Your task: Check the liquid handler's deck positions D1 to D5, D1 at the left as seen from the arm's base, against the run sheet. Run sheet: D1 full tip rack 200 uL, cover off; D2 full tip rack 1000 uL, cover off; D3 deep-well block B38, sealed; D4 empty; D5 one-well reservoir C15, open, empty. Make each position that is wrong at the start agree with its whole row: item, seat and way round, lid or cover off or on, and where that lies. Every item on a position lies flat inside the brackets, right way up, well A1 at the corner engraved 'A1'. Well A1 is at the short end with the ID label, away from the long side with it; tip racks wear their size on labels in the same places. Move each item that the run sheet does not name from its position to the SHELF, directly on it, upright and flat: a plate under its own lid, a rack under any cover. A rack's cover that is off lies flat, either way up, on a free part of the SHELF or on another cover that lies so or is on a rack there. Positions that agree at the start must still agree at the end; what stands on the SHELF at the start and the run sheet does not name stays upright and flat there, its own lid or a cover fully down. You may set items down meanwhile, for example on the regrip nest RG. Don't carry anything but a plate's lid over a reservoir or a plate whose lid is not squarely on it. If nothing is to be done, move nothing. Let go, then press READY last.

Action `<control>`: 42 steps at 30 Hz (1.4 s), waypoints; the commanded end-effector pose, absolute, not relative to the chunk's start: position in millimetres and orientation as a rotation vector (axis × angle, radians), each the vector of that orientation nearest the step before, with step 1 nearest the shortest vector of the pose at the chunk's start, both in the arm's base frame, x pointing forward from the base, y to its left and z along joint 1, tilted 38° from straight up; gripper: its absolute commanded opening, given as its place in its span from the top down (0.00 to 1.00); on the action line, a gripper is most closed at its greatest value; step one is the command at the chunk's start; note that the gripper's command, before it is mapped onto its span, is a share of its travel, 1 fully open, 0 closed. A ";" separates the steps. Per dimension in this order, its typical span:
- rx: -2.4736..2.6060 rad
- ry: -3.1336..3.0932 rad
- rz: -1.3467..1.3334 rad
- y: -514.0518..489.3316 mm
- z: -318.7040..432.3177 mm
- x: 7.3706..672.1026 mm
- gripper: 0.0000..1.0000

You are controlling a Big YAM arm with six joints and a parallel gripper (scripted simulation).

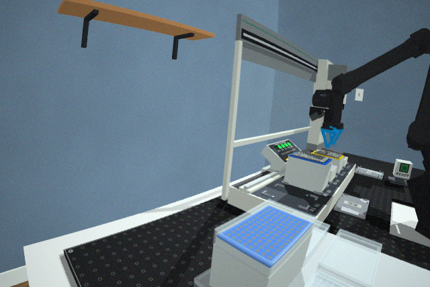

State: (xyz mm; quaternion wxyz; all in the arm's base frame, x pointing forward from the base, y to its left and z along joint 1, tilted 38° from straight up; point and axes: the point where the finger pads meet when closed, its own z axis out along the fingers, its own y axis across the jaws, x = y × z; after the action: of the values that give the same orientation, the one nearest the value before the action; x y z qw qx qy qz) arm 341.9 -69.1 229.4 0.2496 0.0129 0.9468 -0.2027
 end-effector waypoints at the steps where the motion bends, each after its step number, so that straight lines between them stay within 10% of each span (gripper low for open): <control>1: 0.037 2.567 -0.557 -75.5 227.9 349.1 0.00; 42: 0.037 2.568 -0.559 -99.0 180.9 375.7 0.00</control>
State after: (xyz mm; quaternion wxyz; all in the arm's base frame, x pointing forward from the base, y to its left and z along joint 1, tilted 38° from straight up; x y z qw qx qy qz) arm 371.5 -92.3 184.0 0.2517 0.0120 0.9462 -0.2031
